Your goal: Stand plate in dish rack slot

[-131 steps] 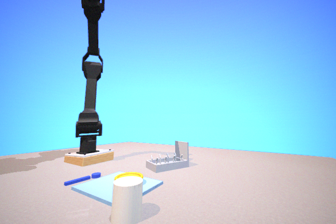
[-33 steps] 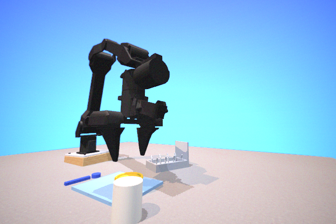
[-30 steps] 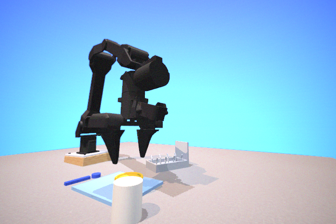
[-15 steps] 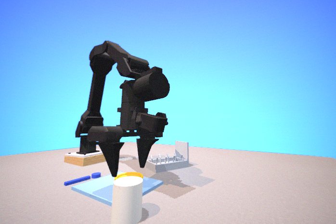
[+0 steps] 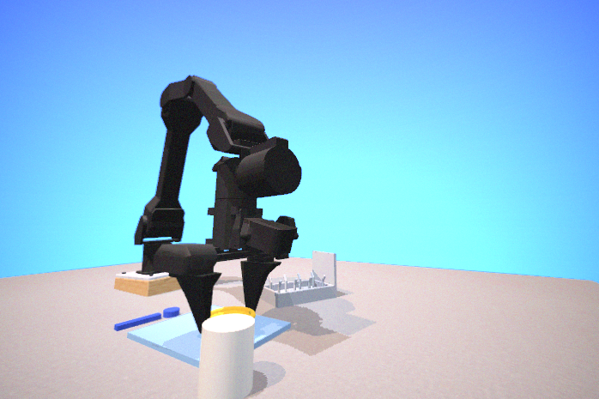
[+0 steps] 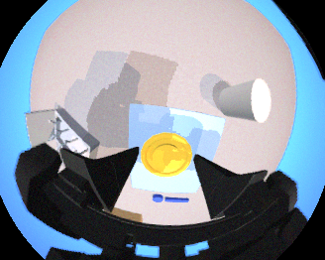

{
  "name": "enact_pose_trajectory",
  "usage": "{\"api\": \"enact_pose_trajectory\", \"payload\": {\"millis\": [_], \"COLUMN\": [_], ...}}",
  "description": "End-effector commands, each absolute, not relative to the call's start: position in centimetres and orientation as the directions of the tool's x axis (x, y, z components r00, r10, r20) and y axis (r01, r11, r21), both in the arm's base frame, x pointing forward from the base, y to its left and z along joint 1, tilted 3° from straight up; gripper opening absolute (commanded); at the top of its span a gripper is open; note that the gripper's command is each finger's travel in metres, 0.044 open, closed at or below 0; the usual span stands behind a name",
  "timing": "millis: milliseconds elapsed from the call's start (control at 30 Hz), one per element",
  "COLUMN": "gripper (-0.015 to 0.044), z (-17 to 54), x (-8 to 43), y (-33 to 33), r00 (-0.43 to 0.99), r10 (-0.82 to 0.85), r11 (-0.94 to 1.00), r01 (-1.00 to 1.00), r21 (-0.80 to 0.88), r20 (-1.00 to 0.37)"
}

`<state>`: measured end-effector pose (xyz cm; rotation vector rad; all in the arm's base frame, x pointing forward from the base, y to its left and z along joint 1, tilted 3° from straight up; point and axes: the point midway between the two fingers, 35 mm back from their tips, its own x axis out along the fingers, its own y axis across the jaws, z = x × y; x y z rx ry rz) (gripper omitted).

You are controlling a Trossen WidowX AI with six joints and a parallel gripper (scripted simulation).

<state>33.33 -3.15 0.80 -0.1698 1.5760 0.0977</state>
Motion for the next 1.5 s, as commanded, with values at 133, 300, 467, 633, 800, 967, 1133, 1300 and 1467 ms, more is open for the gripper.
{"api": "enact_pose_trajectory", "payload": {"millis": [133,300,467,633,800,967,1133,1300,1467], "gripper": [0.0354,0.032,0.0287,0.0175,0.0044,0.0,0.0,0.0,0.0], "z": [0.5,0.5,0.5,1.2,3.4,5.6,7.8,9.8,11.6], "x": [33.2,33.2,33.2,33.5,34.1,34.6,34.9,35.1,35.3], "y": [-3.1,-3.1,-3.1,-3.1,-3.0,-3.0,-2.9,-2.8,-2.8], "r00": [-0.01,-0.01,-0.01,-0.01,-0.009,-0.009,-0.009,-0.008,-0.008], "r10": [-0.04,-0.04,-0.04,-0.04,-0.04,-0.04,-0.04,-0.04,-0.04], "r11": [0.984,0.984,0.984,0.984,0.984,0.984,0.984,0.984,0.984], "r01": [-0.175,-0.175,-0.175,-0.175,-0.175,-0.175,-0.175,-0.175,-0.175], "r21": [-0.038,-0.038,-0.038,-0.038,-0.038,-0.038,-0.038,-0.038,-0.038], "r20": [-0.999,-0.999,-0.999,-0.999,-0.999,-0.999,-0.999,-0.999,-0.999]}}
